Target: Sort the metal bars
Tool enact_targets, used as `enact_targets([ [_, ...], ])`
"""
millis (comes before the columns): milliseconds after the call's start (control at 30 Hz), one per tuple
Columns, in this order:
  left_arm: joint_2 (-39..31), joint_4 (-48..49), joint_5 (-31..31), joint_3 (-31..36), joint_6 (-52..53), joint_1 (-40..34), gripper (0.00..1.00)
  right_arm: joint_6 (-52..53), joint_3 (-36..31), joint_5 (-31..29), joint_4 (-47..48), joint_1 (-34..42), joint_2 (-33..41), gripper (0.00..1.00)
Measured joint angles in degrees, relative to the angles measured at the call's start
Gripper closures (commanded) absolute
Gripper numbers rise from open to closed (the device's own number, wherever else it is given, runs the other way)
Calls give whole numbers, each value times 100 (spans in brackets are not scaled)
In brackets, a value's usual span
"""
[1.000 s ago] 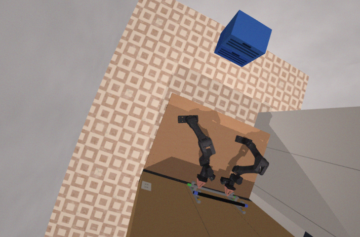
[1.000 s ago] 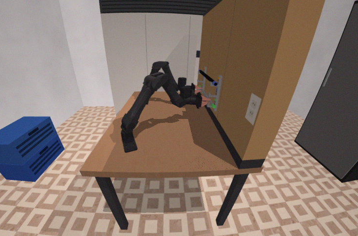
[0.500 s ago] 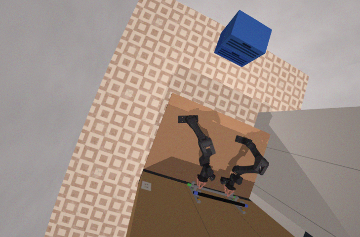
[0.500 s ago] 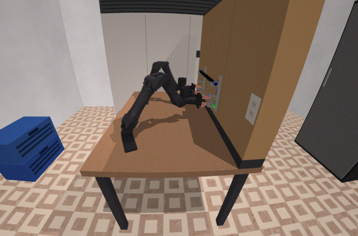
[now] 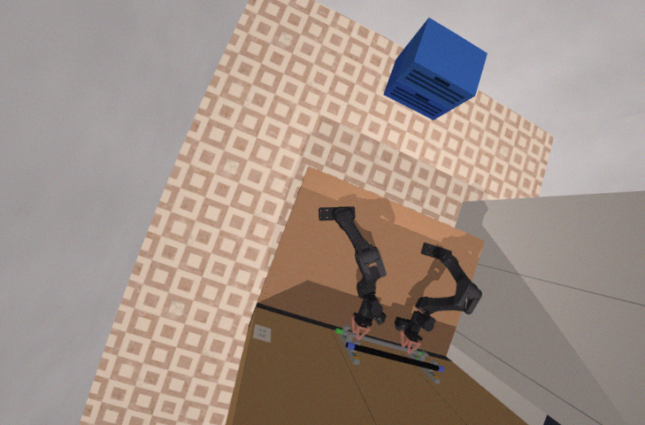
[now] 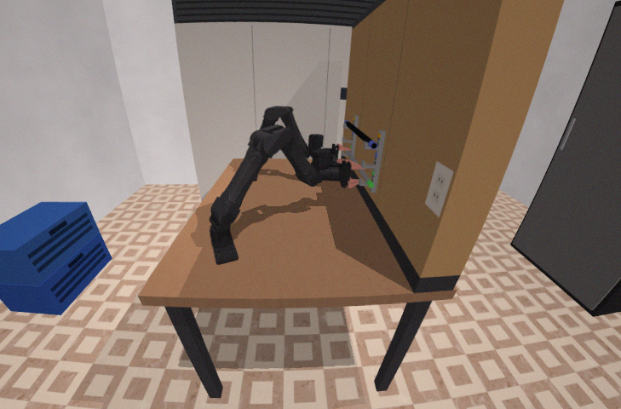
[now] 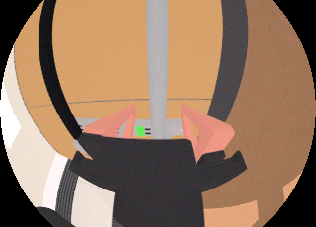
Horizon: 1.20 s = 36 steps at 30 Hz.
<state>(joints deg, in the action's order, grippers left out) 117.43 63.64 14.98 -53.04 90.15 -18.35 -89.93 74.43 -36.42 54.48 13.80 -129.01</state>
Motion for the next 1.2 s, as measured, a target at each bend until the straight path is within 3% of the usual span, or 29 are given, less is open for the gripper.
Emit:
enact_targets([
  [1200, -337, 328, 24, 850, 2, 0, 36, 0, -765, -205, 348, 197, 254, 37],
])
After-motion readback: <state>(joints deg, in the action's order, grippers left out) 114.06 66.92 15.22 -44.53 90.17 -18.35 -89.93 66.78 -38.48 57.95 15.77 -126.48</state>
